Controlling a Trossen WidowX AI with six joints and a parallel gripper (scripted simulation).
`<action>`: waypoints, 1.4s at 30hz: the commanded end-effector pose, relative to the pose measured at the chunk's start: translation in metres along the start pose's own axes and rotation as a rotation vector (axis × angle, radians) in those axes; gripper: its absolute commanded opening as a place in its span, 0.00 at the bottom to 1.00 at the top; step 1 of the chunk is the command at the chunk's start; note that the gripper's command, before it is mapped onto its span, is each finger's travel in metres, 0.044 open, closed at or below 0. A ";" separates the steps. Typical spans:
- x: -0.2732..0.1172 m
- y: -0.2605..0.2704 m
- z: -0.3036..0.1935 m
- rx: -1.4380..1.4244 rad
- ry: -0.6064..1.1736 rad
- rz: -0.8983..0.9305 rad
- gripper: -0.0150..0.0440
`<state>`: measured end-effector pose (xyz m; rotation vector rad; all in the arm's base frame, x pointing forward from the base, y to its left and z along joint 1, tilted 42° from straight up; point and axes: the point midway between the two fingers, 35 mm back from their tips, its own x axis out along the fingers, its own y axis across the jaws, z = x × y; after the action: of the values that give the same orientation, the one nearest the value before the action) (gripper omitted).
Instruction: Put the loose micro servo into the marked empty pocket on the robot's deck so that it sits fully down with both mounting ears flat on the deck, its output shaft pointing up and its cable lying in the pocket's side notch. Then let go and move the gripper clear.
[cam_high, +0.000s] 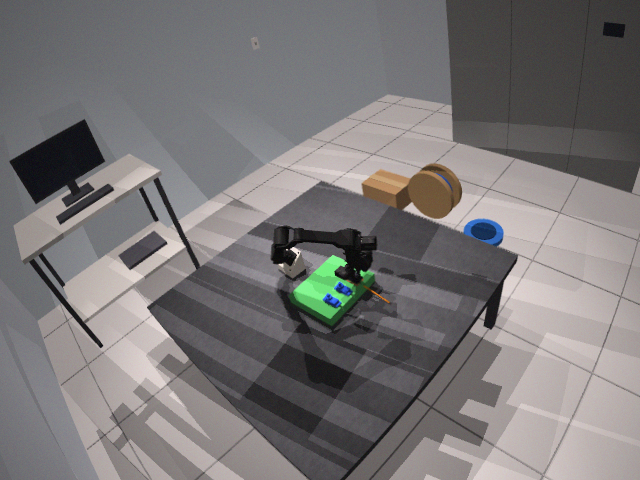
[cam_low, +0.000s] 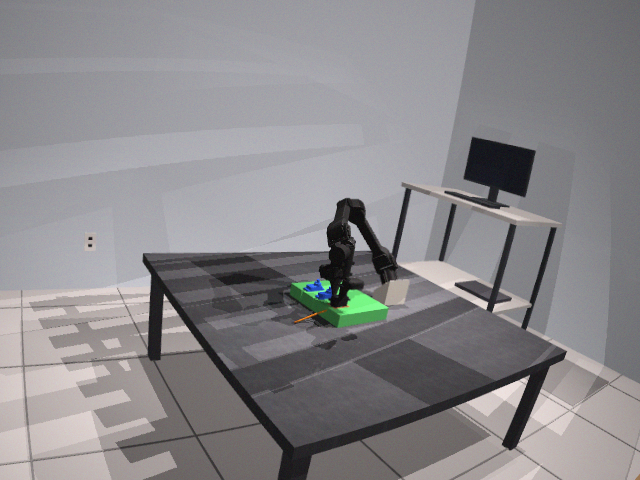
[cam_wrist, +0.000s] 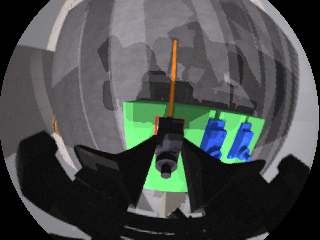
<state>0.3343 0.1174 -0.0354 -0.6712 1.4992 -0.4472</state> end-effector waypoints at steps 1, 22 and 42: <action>0.003 0.000 0.001 -0.004 -0.008 -0.004 0.25; 0.020 0.000 -0.001 -0.004 -0.008 -0.004 0.43; -0.023 0.000 -0.016 -0.010 -0.011 -0.004 0.71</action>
<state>0.3289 0.1233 -0.0234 -0.6824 1.4881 -0.4477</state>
